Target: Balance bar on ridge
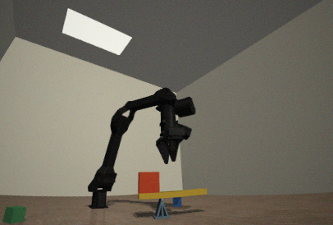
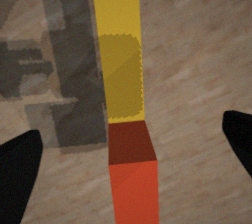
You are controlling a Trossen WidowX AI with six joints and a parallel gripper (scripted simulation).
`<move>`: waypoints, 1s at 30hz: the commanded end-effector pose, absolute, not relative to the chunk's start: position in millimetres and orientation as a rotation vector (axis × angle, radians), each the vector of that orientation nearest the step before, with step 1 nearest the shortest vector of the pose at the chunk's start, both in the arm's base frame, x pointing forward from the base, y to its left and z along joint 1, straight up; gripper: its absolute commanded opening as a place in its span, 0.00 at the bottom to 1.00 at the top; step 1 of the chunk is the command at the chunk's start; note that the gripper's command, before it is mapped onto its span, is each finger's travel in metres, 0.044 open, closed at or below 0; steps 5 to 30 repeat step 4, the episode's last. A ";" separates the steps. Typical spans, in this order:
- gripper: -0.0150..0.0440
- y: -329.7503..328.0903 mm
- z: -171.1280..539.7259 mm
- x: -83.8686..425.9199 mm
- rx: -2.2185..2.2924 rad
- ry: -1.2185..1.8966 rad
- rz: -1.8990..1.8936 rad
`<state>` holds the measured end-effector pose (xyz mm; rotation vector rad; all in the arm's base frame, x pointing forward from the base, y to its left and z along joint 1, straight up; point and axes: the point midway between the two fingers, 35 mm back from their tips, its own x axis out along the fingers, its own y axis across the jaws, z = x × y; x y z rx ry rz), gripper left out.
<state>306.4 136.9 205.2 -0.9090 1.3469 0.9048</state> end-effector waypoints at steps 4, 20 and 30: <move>1.00 137.0 206.1 306.5 -0.909 1.345 0.905; 1.00 137.0 206.1 306.5 -0.909 1.345 0.905; 1.00 137.0 206.1 306.5 -0.909 1.345 0.905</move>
